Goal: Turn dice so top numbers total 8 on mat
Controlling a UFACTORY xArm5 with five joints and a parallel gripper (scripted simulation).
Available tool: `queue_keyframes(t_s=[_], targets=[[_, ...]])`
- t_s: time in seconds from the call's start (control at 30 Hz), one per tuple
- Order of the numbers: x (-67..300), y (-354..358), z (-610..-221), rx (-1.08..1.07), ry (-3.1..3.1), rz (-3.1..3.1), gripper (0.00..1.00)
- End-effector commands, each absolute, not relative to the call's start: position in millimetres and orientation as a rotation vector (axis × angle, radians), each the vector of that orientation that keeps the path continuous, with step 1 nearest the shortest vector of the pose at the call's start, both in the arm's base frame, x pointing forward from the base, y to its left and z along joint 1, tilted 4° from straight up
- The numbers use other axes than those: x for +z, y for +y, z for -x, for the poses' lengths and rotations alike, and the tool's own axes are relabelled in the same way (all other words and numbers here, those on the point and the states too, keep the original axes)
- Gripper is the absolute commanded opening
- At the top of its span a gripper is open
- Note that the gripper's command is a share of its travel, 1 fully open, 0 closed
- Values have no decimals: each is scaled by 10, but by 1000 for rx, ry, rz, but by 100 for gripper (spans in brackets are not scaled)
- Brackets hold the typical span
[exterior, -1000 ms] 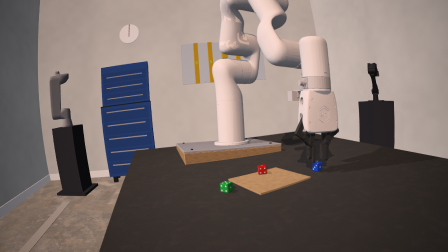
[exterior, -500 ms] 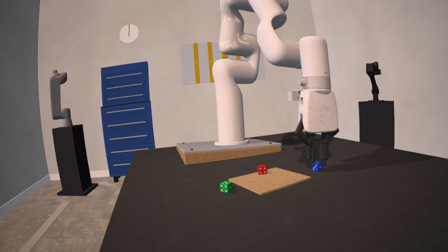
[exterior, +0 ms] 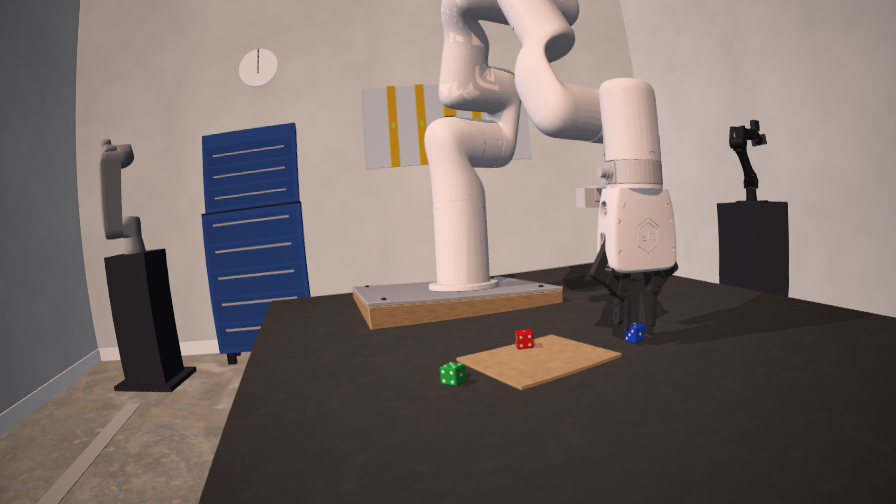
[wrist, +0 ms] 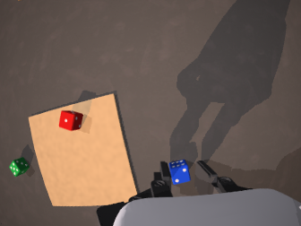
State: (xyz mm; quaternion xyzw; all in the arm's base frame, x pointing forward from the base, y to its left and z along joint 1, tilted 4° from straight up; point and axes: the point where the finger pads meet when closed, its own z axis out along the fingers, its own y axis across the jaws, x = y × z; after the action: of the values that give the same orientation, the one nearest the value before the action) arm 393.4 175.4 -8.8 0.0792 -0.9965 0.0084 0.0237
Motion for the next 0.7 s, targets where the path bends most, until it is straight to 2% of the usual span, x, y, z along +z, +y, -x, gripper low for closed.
queue_keyframes(t_s=[0.0,0.67], targets=[[-135,1760,-3942,24,-3088,-245,36],[-238,1764,-3935,24,-3088,-245,36]])
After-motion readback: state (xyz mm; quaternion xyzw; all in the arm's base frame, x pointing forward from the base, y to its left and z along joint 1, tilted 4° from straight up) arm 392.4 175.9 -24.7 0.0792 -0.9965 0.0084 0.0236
